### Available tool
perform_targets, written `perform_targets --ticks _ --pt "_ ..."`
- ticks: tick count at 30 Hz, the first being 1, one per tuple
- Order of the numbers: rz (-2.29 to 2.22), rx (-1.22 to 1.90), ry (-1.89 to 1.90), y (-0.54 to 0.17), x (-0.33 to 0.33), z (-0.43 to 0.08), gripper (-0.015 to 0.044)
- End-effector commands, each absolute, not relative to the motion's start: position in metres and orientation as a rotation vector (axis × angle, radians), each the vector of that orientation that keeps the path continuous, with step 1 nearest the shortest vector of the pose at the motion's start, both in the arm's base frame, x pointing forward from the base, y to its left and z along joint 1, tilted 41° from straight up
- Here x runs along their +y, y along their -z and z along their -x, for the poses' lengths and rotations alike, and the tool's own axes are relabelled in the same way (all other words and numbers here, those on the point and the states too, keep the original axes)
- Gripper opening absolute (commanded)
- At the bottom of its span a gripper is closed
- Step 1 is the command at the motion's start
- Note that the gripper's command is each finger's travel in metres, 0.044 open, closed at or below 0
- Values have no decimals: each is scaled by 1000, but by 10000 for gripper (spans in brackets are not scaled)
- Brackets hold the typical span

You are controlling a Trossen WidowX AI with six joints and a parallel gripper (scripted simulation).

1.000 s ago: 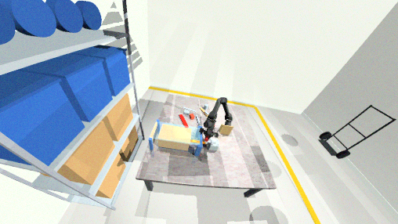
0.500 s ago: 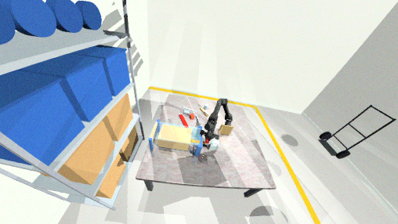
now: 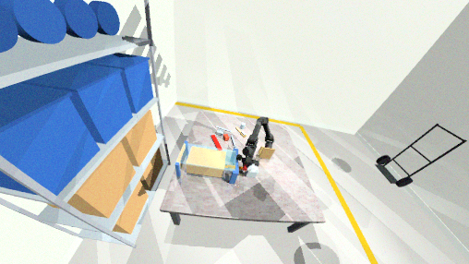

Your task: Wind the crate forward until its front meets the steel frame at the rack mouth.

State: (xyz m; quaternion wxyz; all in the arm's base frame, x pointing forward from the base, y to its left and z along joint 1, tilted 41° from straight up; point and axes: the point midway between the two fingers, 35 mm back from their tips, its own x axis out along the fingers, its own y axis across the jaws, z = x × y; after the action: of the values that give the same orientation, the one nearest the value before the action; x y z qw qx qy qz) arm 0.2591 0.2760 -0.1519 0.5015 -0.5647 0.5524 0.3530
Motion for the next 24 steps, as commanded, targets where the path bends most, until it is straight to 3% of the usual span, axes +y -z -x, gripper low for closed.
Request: perform_targets --ticks 1,24 --pt "1346 1328 -898 165 292 -244 0" --pt "1344 1328 -901 180 308 -212 0"
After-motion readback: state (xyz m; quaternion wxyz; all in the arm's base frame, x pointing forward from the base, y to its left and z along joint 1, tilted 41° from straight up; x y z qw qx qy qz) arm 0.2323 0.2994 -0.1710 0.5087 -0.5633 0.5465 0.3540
